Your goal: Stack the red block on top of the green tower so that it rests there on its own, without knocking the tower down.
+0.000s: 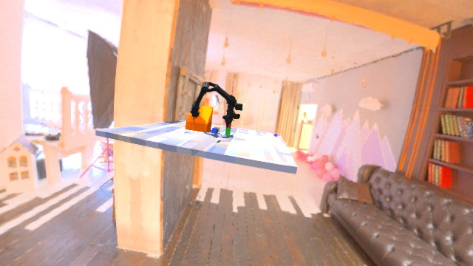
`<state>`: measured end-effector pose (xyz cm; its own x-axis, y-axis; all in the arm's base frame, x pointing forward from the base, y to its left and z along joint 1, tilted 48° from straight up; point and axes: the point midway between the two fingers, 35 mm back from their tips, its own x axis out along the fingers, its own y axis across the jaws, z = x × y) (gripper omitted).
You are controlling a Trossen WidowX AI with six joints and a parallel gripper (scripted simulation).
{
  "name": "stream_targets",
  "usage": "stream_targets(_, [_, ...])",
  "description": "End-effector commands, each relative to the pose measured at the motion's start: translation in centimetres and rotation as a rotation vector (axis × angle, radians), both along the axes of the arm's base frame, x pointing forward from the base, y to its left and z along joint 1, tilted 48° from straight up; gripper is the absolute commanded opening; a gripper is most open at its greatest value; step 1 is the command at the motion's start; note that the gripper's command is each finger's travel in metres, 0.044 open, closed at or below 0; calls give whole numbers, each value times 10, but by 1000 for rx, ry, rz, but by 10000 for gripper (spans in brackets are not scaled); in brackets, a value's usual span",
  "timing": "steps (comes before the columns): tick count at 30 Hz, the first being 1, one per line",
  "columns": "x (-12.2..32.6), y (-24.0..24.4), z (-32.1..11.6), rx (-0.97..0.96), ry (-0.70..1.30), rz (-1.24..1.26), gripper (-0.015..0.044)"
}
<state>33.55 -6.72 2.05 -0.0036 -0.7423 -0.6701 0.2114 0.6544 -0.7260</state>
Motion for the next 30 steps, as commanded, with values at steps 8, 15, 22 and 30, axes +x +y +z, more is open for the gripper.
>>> stream_targets(8, [0, 0, 0, 0, -1, 0, 420])
stream_targets(15, [0, 0, 0, 0, -1, 0, 440])
stream_targets(22, [0, 0, 0, 0, -1, 0, 440])
stream_targets(30, [0, 0, 0, 0, -1, 0, 440])
